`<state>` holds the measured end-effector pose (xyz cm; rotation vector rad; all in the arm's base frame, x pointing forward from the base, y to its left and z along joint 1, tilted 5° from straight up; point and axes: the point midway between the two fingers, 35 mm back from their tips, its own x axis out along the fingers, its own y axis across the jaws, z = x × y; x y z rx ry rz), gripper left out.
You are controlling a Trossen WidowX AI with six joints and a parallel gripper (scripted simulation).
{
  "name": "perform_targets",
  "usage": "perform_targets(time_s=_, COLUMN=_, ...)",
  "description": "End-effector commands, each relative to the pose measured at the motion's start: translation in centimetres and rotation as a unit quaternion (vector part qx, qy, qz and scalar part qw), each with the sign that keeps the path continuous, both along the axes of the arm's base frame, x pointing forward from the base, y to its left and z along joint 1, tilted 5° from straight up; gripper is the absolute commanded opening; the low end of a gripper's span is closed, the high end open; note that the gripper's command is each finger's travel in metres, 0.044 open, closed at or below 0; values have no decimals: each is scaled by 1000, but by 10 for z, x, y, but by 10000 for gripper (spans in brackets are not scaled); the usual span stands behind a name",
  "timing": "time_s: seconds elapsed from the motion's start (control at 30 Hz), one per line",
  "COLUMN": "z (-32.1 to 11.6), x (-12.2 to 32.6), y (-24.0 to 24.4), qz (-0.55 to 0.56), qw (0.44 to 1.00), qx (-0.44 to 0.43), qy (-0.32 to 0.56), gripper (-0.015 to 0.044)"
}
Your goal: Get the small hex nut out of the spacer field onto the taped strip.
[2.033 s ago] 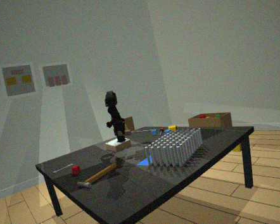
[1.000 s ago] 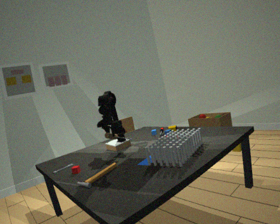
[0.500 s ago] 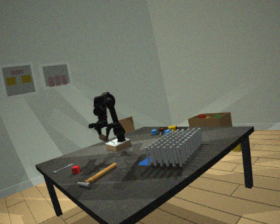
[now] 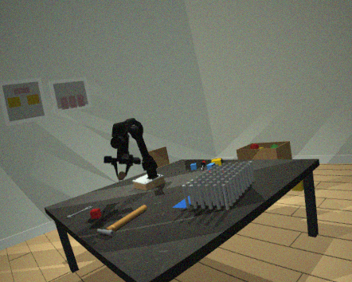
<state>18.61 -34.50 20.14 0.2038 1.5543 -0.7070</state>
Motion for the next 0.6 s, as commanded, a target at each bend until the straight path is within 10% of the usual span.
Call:
perform_targets(time_s=0.0, z=4, x=-7, y=-14, qz=63, qw=997, qx=-2, qy=42, gripper=0)
perform_targets(time_s=0.57, z=7, x=-26, y=-46, qz=223, qw=963, qx=20, qy=152, gripper=0)
